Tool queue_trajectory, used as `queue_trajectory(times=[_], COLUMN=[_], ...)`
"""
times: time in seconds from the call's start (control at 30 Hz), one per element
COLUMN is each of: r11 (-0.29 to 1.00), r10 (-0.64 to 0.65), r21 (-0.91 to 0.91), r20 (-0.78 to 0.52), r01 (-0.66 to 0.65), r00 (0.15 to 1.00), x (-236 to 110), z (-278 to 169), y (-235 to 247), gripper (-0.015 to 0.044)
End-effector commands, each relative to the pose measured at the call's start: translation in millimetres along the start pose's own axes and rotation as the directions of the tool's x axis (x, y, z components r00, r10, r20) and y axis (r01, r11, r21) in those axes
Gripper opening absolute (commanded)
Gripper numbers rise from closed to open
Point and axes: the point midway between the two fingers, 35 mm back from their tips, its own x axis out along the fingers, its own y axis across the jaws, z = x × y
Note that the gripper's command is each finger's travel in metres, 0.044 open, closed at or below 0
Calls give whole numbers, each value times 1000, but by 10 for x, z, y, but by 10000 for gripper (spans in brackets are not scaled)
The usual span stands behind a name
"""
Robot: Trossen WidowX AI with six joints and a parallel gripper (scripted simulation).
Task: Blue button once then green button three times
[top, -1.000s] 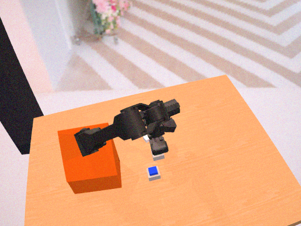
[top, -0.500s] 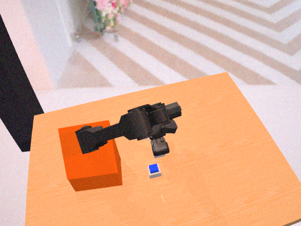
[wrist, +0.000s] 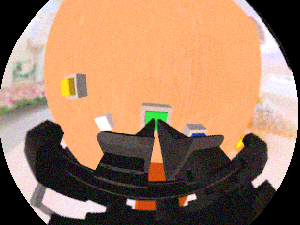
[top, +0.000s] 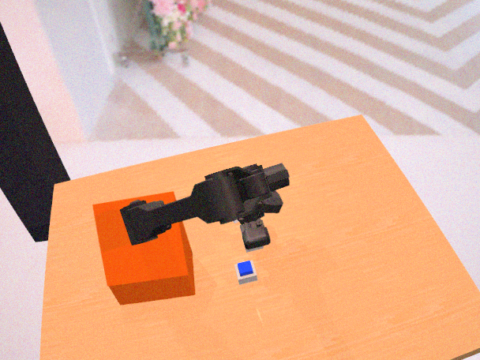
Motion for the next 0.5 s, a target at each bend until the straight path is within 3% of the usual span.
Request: queue_trajectory(times=[0.0,0.13,0.27,0.47], r11=[1000,1000,1000,999], r10=[0,-2,-3,37], r21=[0,-4,-4,-10], r20=[0,0,0,13], r01=[0,2,3,-37], r00=[1000,1000,1000,999], x=[-19,-328,-348,-614], z=[1,2,1,187], y=[1,1,1,704], gripper=[20,20,20,178])
